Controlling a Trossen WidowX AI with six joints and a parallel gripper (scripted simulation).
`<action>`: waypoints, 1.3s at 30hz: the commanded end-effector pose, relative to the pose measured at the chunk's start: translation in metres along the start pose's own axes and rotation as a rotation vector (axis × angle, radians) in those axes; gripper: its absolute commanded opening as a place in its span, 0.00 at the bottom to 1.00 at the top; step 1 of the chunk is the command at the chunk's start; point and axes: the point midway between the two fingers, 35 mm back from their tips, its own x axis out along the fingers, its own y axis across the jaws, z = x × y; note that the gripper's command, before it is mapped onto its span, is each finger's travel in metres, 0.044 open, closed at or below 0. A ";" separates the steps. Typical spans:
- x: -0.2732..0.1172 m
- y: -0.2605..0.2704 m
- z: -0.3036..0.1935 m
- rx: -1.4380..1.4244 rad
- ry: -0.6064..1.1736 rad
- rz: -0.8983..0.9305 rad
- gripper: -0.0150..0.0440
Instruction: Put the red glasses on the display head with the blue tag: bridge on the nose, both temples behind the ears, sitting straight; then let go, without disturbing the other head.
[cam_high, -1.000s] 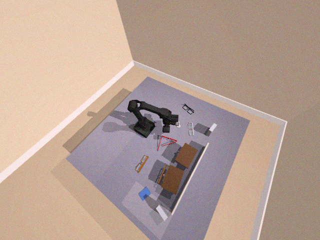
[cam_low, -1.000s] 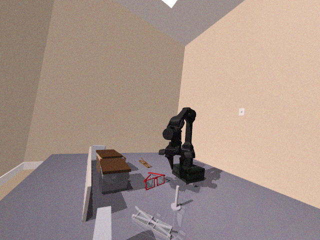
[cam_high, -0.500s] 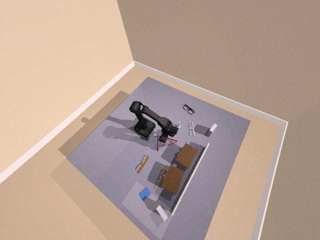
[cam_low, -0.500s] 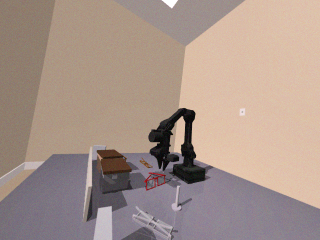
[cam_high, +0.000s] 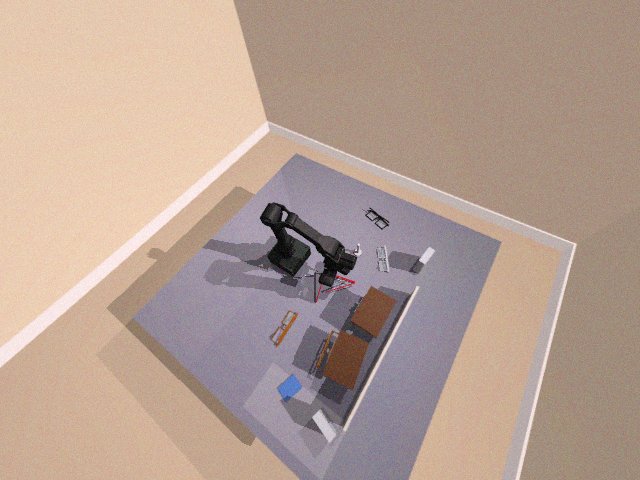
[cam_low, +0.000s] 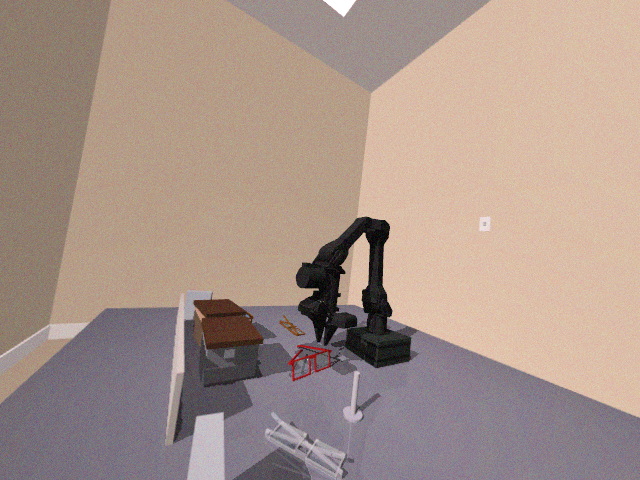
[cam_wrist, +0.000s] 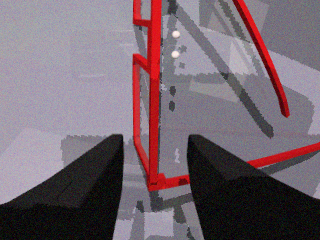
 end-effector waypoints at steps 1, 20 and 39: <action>0.009 0.000 -0.003 -0.004 0.015 -0.005 0.46; 0.040 0.003 -0.005 -0.004 0.015 -0.004 0.46; 0.051 0.001 -0.007 -0.004 0.015 -0.005 0.46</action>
